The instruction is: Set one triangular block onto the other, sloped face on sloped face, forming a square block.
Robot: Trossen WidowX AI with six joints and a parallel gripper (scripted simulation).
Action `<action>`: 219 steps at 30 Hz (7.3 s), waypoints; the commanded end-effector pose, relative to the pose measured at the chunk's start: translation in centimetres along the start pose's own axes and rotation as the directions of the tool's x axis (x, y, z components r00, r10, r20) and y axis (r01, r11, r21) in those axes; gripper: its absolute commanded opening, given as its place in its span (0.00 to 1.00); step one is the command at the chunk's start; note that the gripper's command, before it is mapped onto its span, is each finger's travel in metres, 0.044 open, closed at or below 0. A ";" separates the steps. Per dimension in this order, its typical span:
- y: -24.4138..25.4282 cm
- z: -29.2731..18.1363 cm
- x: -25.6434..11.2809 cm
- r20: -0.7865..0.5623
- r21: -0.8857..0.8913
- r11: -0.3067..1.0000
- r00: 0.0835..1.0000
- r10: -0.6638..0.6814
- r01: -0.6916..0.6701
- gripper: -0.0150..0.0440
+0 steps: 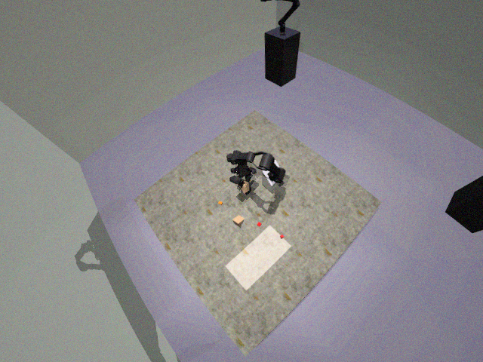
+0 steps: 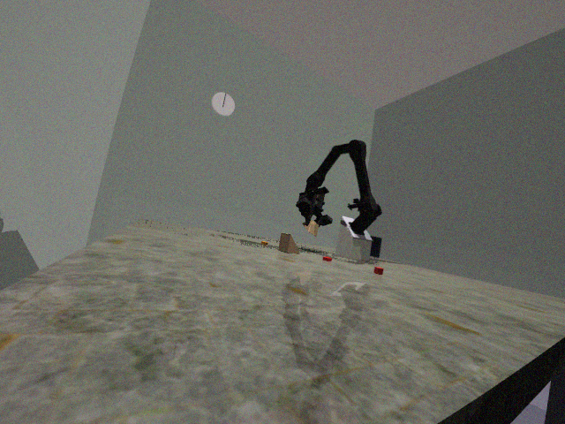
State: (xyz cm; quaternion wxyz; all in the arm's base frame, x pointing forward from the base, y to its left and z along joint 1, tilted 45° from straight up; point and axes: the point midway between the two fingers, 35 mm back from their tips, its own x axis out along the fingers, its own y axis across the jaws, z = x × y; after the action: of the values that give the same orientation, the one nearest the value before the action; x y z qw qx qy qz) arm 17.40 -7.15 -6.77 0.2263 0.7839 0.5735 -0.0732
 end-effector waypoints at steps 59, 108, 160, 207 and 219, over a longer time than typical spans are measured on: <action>3.2 -1.4 -0.2 0.327 -0.941 -0.211 0.875 -0.356 0.265 0.25; 14.3 -10.7 6.8 0.321 -0.942 -0.212 0.880 -0.351 0.259 0.25; 13.6 -9.3 13.0 0.311 -0.946 -0.206 0.881 -0.358 0.250 0.25; 13.7 -8.7 15.3 0.306 -0.948 -0.203 0.881 -0.360 0.247 0.25; 13.7 -8.7 15.3 0.306 -0.948 -0.203 0.881 -0.360 0.246 0.25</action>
State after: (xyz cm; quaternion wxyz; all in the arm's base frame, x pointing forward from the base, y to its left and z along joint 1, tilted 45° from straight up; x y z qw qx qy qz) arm 33.96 6.61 -0.94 0.6824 0.1892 0.6117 0.3527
